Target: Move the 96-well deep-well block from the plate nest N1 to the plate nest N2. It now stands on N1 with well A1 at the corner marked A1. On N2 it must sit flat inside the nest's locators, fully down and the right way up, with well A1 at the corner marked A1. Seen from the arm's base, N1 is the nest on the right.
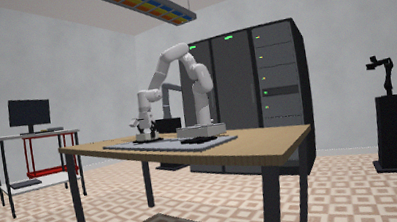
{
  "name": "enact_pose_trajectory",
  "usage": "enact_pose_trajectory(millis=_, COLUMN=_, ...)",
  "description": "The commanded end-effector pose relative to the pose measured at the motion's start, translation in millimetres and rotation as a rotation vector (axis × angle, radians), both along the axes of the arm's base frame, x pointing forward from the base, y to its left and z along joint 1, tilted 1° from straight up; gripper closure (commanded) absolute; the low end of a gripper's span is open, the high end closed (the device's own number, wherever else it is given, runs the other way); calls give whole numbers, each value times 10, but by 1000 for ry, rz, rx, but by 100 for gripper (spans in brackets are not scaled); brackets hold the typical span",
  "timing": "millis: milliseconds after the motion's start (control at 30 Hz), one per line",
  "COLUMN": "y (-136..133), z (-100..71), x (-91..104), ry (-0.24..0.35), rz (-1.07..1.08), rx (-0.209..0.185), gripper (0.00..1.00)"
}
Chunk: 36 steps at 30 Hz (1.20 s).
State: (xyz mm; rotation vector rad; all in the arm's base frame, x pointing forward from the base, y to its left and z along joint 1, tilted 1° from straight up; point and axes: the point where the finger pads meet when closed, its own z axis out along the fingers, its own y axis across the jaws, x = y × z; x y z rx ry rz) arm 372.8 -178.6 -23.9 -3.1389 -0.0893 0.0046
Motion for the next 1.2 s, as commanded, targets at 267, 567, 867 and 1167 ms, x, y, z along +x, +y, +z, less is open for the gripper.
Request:
enact_pose_trajectory(millis=267, y=-5, z=14, x=12, ry=-3, rz=0, rx=-1, gripper=100)
enact_pose_trajectory(millis=567, y=-5, z=14, x=12, ry=-3, rz=0, rx=-1, gripper=100)
enact_pose_trajectory(millis=867, y=-5, z=14, x=12, ry=-3, rz=0, rx=-1, gripper=100)
enact_pose_trajectory(millis=1167, y=-5, z=14, x=12, ry=-3, rz=0, rx=-1, gripper=100)
